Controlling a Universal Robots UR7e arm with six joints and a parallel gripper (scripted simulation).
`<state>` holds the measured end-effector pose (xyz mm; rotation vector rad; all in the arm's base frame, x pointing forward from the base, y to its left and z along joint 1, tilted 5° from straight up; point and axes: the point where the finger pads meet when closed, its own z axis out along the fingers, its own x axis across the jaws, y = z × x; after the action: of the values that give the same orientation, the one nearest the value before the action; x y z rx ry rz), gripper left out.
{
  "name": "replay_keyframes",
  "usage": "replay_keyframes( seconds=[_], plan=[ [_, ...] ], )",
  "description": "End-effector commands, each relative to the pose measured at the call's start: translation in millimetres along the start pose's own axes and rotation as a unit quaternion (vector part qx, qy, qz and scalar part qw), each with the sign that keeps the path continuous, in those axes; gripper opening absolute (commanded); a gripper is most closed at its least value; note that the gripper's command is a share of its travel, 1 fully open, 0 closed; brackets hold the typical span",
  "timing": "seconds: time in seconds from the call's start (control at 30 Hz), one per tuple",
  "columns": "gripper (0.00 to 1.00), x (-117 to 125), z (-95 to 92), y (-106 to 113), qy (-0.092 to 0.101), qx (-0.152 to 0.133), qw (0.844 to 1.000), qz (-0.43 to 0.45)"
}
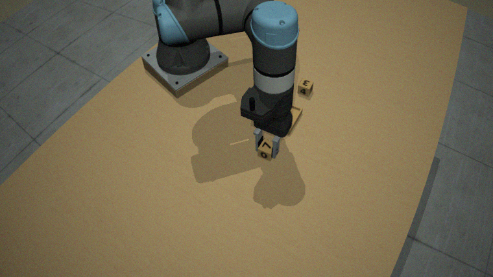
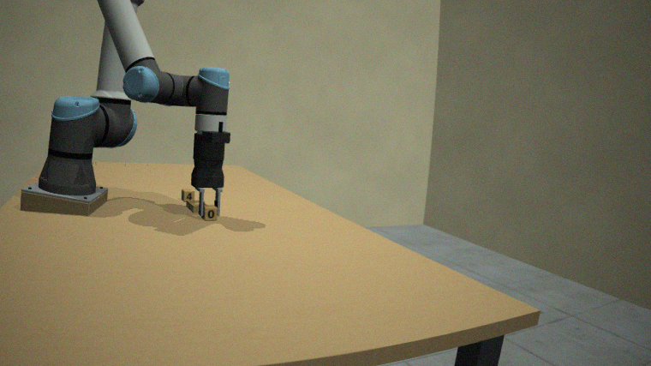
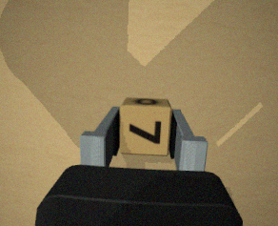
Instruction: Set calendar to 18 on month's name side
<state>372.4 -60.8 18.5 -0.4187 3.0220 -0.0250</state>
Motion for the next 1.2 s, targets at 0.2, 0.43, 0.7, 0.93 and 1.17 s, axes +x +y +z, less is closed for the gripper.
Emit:
replay_keyframes(
  seconds=[0.2,0.43,0.7,0.93,1.17],
  plan=[
    [0.60,-0.3,-0.3,-0.3,0.000,0.000,1.000,0.000],
    [0.60,-0.3,-0.3,-0.3,0.000,0.000,1.000,0.000],
    [0.60,-0.3,-0.3,-0.3,0.000,0.000,1.000,0.000],
    [0.72,-0.3,-0.3,-0.3,0.000,0.000,1.000,0.000],
    [0.84,-0.3,-0.3,-0.3,0.000,0.000,1.000,0.000]
  ],
)
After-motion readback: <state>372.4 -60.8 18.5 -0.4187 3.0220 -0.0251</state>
